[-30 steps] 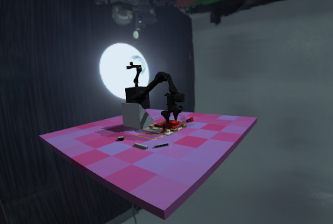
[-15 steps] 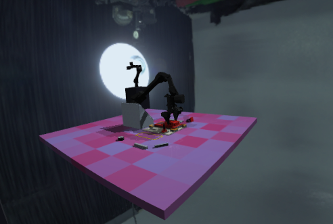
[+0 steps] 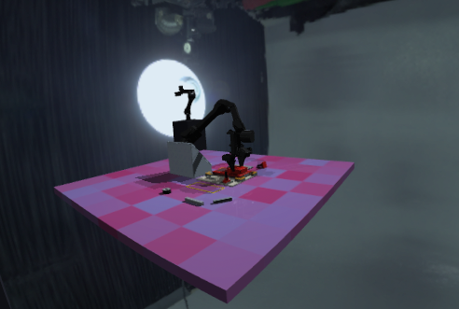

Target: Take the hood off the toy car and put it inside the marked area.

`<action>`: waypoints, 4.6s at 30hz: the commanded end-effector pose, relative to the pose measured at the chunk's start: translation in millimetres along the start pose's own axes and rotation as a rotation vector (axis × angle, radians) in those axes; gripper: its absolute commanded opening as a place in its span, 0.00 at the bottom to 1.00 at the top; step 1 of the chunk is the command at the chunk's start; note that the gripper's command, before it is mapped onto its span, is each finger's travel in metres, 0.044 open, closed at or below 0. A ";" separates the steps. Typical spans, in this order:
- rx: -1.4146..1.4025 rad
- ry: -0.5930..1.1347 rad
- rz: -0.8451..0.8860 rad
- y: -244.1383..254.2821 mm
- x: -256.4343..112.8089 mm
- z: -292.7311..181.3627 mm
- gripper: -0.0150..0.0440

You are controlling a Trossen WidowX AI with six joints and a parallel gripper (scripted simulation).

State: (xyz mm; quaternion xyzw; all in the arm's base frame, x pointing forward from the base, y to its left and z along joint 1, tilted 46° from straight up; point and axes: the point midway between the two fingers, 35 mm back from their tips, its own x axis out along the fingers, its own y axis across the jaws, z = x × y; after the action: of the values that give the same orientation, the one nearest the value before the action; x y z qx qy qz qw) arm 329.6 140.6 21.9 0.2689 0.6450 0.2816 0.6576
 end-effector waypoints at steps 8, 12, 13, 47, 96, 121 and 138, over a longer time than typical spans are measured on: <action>-0.001 0.001 0.000 0.2 -4.2 0.1 0.32; -0.001 0.001 0.000 0.1 -6.8 0.2 0.25; -0.001 0.001 0.000 0.1 -7.5 0.3 0.25; 0.000 0.000 -0.003 -0.7 -40.7 1.3 0.25; -0.001 -0.001 -0.015 -237.6 -75.0 -25.6 0.25; -0.001 -0.001 -0.016 -238.8 -50.6 -24.0 0.25; -0.001 -0.002 -0.015 -239.0 -33.6 -23.8 0.25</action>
State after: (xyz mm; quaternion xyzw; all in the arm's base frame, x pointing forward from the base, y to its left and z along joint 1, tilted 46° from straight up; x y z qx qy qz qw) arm 313.6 -54.5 -123.1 0.2594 0.6444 0.2767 0.6640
